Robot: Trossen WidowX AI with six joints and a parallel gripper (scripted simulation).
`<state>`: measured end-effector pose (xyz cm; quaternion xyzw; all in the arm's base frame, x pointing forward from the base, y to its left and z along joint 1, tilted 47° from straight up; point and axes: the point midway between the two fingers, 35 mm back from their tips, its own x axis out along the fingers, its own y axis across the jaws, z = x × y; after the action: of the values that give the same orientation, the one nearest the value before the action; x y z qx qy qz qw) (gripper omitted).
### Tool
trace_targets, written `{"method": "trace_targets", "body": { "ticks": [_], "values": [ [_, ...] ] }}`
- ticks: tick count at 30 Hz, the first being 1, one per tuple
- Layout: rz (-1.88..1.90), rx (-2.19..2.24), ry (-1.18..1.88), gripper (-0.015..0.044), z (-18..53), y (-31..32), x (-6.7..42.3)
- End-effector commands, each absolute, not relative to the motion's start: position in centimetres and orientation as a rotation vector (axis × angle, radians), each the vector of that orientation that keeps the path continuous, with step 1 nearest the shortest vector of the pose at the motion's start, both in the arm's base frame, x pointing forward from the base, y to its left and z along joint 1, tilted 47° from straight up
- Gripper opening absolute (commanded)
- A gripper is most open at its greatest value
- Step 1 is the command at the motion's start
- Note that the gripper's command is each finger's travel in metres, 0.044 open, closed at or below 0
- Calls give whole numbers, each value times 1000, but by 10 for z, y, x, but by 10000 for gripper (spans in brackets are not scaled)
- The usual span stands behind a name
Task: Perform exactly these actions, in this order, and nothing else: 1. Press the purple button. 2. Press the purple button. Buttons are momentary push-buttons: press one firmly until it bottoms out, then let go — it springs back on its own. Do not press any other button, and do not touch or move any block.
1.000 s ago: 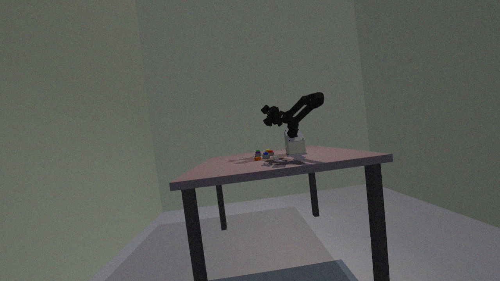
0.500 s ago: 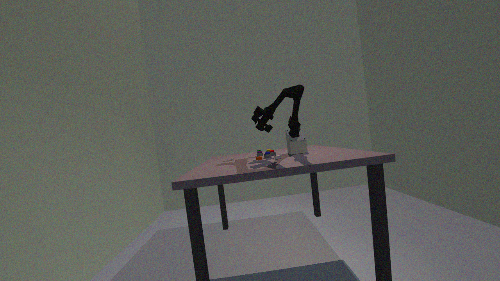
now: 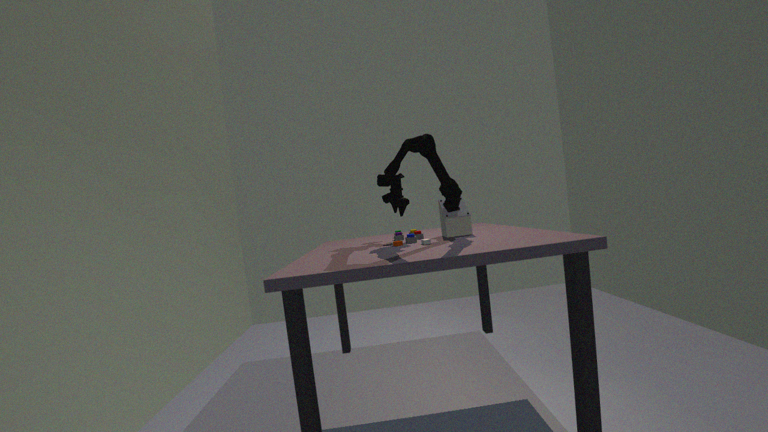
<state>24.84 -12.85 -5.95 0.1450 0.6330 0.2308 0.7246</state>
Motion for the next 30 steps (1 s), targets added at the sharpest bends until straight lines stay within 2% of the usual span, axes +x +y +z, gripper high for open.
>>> {"method": "trace_targets", "body": {
  "ticks": [1, 11, 16, 25, 30],
  "values": [
    [522, 736, 1401, 400, -58, -117, 264],
    [522, 736, 1401, 400, -58, -117, 264],
    [524, 737, 1400, 269, -98, -75, 271],
    [525, 737, 1399, 32, -100, -72, 271],
    [525, 737, 1399, 20, -100, -72, 271]
  ]
}}
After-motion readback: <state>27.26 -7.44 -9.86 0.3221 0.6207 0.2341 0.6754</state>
